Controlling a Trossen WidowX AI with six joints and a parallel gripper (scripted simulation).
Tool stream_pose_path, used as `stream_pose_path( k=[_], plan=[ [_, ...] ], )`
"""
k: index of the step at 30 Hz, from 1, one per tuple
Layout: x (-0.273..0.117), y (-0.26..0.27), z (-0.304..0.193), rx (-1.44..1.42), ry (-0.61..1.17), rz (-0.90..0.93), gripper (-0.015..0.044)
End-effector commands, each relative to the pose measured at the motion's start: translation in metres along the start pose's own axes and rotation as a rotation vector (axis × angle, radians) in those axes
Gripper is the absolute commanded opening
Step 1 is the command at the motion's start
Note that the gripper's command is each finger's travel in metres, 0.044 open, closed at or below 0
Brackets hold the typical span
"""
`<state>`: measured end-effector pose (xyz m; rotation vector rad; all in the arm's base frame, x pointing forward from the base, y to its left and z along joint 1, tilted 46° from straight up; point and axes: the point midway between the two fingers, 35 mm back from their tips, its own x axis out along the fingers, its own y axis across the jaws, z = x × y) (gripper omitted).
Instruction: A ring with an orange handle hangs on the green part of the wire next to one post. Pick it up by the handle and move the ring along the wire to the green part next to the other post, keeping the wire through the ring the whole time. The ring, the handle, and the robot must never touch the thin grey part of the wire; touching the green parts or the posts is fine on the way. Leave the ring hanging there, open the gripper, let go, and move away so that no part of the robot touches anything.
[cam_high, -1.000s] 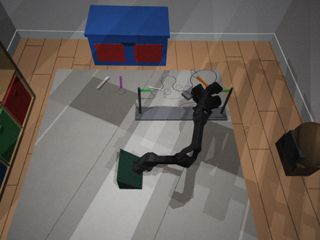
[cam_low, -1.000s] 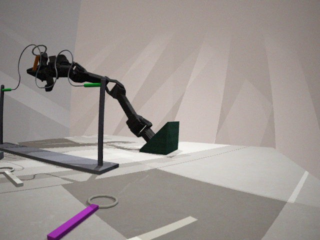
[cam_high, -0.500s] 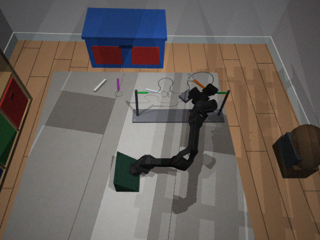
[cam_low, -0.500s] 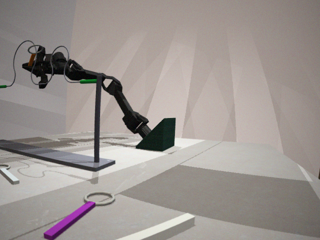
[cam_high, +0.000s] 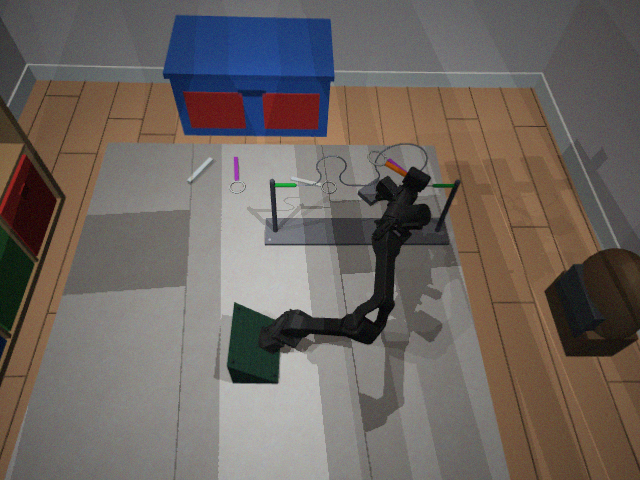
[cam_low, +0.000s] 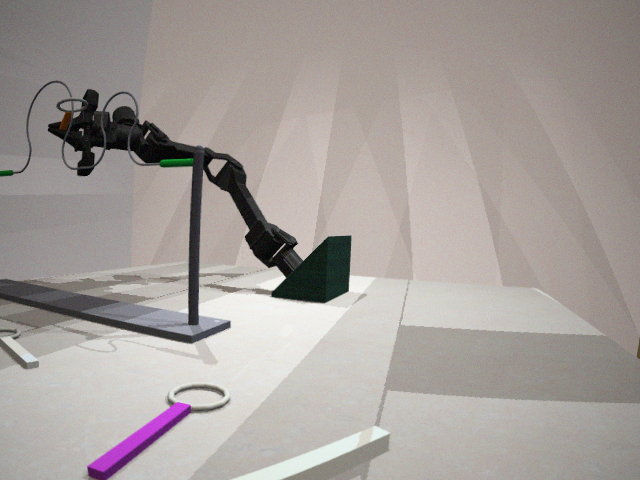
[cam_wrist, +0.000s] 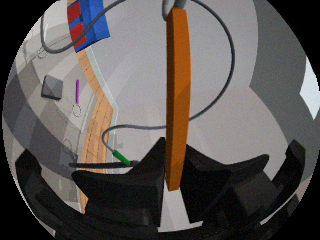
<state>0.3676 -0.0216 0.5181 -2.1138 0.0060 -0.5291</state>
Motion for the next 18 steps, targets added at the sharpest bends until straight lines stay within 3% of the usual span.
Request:
stream_pose_path(
  k=[1,18],
  plan=[
    [-0.0003,-0.0016,0.0004,-0.052,-0.007,-0.029,-0.0150],
    [-0.0001,-0.0097,0.0012,-0.259,-0.031,-0.145,-0.0150]
  ],
)
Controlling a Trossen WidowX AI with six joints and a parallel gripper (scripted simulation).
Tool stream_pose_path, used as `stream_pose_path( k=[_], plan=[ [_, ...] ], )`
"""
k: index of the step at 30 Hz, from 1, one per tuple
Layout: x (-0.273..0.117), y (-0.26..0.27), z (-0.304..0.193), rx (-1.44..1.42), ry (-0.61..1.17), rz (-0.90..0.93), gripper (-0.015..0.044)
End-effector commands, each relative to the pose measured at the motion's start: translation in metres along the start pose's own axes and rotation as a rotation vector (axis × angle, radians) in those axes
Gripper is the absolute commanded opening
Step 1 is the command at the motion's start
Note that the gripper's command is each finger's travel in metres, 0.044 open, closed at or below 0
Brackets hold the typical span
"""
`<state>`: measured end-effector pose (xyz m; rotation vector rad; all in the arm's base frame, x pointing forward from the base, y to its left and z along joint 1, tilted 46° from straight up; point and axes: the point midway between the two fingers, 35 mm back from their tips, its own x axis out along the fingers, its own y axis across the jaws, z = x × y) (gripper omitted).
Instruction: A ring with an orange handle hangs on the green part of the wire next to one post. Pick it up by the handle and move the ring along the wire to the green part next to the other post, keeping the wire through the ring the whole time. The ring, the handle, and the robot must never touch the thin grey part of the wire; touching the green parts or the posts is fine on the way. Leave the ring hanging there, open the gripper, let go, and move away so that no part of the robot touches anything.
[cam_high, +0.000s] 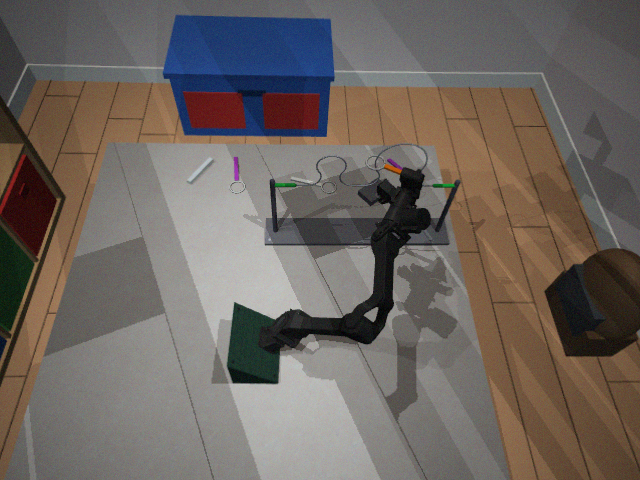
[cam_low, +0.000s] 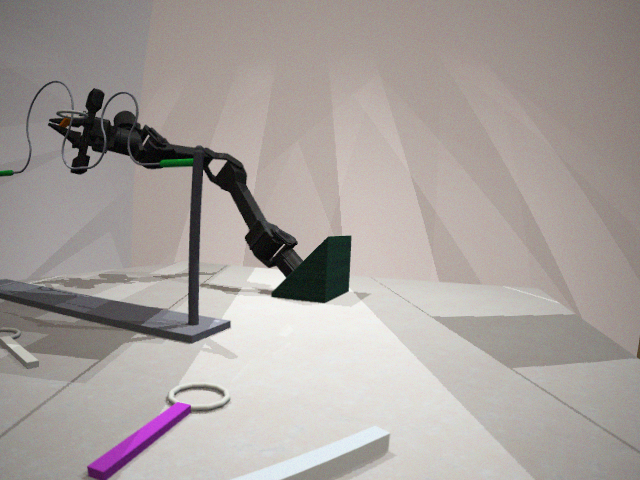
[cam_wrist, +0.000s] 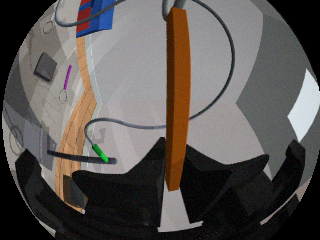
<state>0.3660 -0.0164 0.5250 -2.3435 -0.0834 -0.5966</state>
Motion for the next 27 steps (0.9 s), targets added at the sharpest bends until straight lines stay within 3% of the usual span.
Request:
stream_pose_path(
  k=[1,27],
  plan=[
    [0.0001,-0.0016,0.0007,-0.053,-0.008,-0.030,-0.0150],
    [0.0003,-0.0098,0.0010,-0.320,-0.038,-0.181,-0.0150]
  ],
)
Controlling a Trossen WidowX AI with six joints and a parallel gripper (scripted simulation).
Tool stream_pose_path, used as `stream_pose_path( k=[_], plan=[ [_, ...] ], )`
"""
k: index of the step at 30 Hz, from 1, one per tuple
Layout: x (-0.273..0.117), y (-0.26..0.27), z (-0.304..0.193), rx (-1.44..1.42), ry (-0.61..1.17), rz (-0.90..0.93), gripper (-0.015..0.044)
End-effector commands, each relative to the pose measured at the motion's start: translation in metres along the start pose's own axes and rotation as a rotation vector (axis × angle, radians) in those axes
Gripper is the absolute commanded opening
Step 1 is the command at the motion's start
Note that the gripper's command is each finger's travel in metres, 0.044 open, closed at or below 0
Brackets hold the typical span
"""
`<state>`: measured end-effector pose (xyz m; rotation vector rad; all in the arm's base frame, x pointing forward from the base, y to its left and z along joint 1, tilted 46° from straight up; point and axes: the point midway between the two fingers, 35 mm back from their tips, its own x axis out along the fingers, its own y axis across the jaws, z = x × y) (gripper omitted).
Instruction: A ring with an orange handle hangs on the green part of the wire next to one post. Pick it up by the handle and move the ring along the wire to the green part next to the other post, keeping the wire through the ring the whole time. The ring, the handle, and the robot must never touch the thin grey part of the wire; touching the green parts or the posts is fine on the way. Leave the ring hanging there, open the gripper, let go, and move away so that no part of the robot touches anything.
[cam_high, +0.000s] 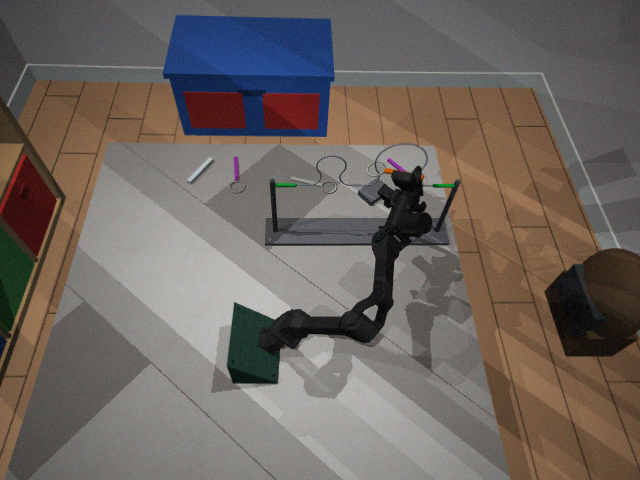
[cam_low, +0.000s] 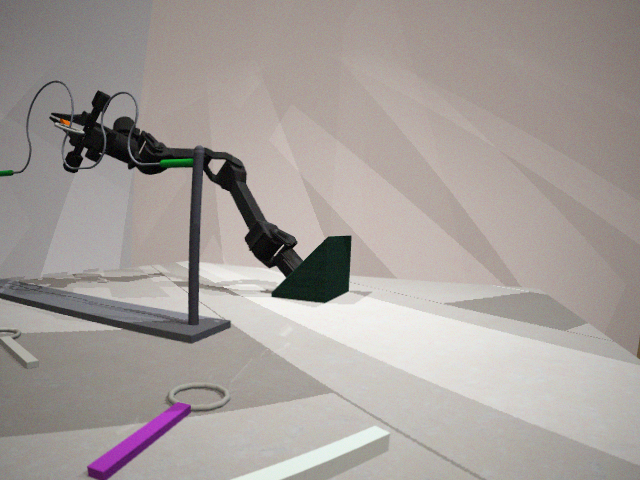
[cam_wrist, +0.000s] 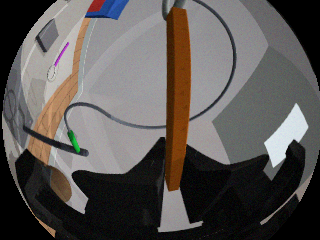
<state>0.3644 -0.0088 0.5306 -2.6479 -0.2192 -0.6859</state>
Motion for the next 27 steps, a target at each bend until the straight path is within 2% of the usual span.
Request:
stream_pose_path(
  k=[1,14,27],
  plan=[
    [0.000,0.000,0.000,-0.036,-0.004,-0.021,-0.0150],
    [-0.001,0.012,-0.002,-0.043,-0.002,-0.026,-0.0150],
    [-0.005,0.041,-0.002,0.105,0.019,0.057,-0.0150]
  ],
)
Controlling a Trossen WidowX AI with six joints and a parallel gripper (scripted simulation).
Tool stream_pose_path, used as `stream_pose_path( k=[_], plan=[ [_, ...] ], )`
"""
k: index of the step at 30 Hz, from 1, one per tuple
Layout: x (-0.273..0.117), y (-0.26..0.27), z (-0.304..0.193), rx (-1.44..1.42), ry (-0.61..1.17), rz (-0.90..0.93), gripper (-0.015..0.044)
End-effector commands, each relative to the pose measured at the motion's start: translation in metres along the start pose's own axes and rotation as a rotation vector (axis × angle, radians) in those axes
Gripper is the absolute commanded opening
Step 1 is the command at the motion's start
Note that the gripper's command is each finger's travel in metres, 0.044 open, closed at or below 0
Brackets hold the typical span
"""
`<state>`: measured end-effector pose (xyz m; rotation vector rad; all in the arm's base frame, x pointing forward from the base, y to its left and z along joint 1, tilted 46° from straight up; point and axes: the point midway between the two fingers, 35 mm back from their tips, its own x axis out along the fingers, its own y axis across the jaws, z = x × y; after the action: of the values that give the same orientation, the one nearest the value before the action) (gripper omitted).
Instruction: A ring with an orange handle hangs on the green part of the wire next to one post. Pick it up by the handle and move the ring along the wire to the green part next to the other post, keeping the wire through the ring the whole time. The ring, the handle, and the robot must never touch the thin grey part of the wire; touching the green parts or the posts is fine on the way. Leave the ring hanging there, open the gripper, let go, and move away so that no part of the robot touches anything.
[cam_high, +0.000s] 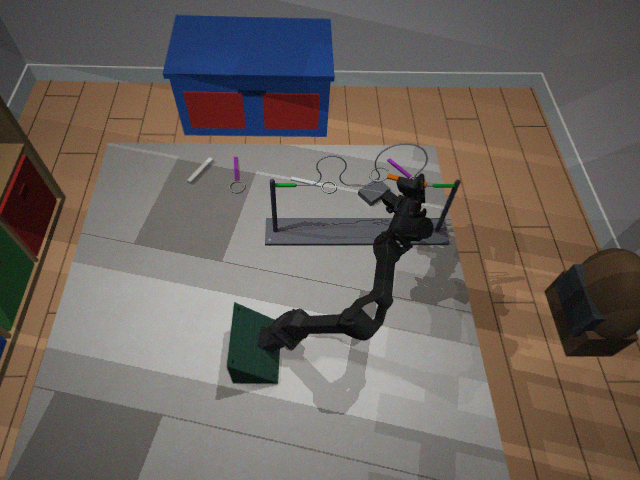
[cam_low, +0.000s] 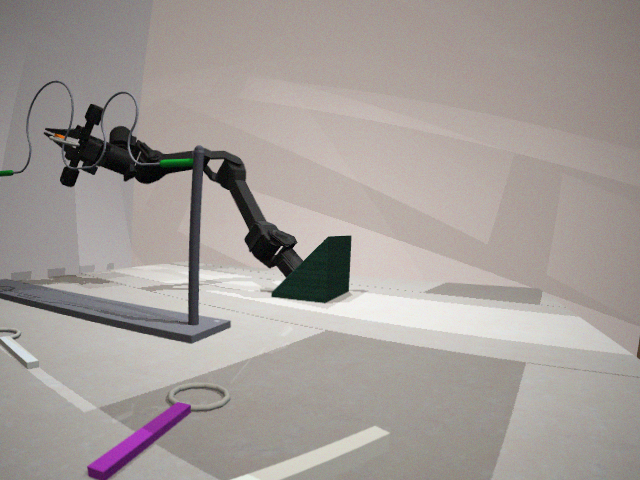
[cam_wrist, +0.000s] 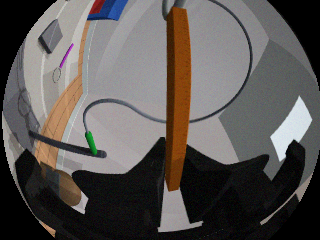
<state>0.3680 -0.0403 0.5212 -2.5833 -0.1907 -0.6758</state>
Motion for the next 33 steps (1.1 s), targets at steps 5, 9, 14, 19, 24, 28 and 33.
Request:
stream_pose_path(
  k=[5,9,14,19,24,28,33],
  plan=[
    [-0.004,0.024,0.002,0.135,0.018,0.077,-0.0150],
    [-0.007,0.038,0.005,0.214,0.029,0.122,-0.0150],
    [-0.012,0.054,0.009,0.318,0.044,0.181,-0.0150],
    [-0.018,0.070,0.016,0.425,0.058,0.242,-0.0150],
    [-0.025,0.084,0.025,0.532,0.072,0.303,-0.0150],
    [-0.031,0.095,0.033,0.619,0.084,0.353,-0.0150],
    [-0.039,0.107,0.044,0.726,0.098,0.414,-0.0150]
  ],
)
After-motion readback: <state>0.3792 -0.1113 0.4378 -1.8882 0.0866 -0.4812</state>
